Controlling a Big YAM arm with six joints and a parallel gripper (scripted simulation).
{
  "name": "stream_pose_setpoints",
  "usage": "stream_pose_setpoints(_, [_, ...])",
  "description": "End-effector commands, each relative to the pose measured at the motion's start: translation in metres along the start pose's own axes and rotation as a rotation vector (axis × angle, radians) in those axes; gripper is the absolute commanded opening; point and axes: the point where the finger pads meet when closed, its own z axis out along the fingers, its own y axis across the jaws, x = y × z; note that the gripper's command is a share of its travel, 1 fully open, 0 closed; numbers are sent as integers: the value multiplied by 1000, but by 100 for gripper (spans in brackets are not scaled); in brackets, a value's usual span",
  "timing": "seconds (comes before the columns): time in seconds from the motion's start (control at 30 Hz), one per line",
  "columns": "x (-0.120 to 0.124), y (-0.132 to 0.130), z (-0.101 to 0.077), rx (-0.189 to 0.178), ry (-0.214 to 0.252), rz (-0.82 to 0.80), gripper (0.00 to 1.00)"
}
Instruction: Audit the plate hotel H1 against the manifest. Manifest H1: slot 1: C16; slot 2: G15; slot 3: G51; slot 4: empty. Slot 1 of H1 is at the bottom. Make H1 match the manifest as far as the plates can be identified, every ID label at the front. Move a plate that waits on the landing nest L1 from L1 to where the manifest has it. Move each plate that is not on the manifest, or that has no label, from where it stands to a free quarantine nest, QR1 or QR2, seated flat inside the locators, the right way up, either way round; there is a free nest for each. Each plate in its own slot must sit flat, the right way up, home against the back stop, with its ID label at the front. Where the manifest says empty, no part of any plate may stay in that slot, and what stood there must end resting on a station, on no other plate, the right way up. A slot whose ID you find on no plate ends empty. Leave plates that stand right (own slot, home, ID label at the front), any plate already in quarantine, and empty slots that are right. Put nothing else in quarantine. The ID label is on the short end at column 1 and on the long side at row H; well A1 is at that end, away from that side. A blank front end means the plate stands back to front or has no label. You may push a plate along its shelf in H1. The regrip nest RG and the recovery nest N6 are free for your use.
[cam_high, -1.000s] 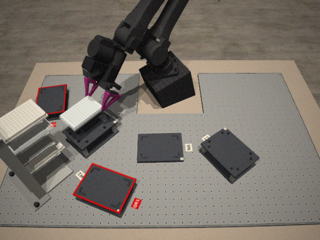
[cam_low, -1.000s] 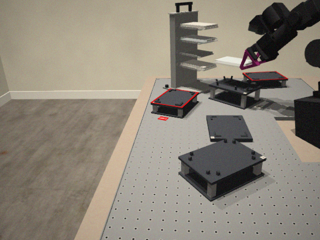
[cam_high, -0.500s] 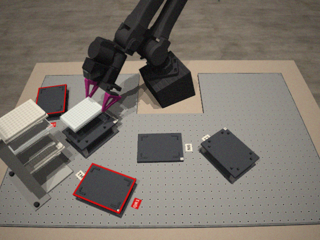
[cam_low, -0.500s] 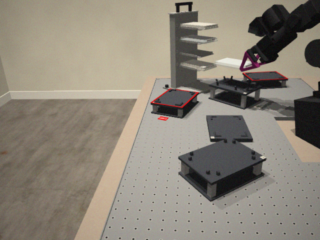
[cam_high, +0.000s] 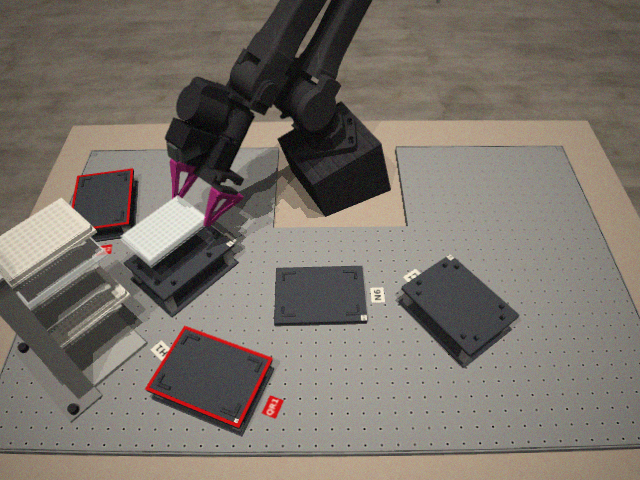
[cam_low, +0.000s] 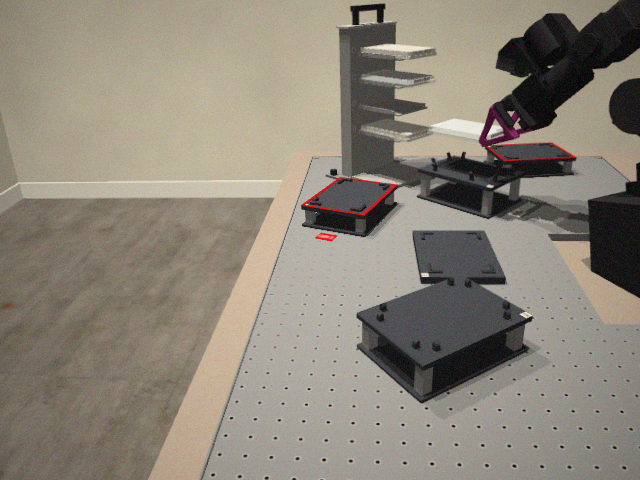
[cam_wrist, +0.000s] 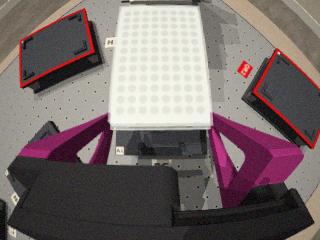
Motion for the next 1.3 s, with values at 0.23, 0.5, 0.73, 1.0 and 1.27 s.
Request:
stream_pose_setpoints(0.23, [-4, -5, 4, 13, -27, -9, 86])
stream_pose_setpoints(0.5, [-1, -5, 6, 14, -26, -9, 86])
stream_pose_setpoints(0.73, [1, -5, 8, 13, -26, -9, 86])
stream_pose_setpoints(1.0, [3, -5, 10, 14, -27, -8, 86])
stream_pose_setpoints(1.27, [5, -5, 13, 14, -28, -8, 86])
